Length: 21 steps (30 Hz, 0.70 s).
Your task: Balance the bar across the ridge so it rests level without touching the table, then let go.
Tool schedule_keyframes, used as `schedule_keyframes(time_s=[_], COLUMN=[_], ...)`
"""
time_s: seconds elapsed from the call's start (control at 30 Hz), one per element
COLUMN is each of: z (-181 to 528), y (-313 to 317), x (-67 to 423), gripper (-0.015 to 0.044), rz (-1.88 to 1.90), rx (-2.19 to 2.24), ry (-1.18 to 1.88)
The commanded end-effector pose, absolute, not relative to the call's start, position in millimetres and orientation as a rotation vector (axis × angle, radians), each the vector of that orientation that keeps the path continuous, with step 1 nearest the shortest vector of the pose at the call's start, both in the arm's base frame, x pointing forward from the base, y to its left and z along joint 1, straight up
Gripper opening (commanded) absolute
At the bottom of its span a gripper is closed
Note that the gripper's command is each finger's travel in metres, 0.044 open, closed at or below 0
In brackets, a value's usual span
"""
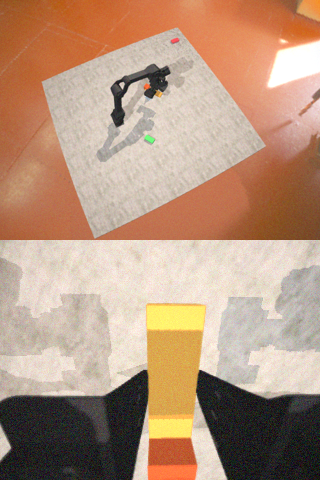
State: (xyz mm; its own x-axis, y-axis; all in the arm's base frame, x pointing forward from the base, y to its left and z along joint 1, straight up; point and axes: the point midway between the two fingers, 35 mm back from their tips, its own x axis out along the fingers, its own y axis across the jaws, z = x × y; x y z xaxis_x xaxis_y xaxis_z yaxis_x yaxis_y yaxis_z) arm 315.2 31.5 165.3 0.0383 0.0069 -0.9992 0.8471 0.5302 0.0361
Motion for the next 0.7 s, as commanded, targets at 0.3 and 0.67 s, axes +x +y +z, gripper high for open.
schedule_keyframes(time_s=[0.3,0.67], z=[163,146], y=[57,57], x=[300,300], gripper=[0.0000,0.0000], rz=[-0.918,-0.919], rx=[0.955,0.956], ry=[1.336,1.336])
